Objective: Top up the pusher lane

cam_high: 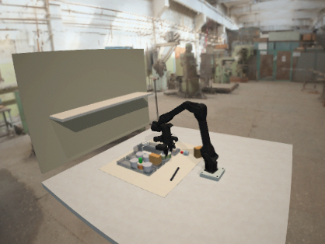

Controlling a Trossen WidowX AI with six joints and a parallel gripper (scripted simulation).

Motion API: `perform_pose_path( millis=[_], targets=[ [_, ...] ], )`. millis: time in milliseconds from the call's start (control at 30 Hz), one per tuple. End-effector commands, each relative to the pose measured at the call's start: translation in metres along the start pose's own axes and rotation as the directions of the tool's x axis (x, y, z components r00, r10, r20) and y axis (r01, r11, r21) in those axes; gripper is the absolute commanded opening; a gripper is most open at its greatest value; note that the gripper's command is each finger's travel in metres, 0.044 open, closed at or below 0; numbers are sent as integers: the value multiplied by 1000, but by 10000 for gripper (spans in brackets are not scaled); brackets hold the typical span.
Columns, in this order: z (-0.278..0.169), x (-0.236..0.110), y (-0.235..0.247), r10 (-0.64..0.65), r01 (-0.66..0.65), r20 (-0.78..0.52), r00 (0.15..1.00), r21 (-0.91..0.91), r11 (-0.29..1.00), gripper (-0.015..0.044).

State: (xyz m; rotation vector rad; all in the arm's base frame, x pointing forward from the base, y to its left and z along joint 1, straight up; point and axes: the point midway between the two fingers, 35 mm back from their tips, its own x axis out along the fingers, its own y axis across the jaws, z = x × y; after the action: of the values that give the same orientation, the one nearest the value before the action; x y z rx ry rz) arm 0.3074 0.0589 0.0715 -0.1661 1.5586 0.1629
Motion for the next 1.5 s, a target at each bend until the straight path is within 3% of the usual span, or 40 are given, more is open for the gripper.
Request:
perform_pose_path(
  millis=[0,1467],
  targets=[
    [8,-3,0,-1,1,25,1000,-4,1000,0],
    [30,-8,0,-1,1,27,1000,-4,1000,0]
  ],
)
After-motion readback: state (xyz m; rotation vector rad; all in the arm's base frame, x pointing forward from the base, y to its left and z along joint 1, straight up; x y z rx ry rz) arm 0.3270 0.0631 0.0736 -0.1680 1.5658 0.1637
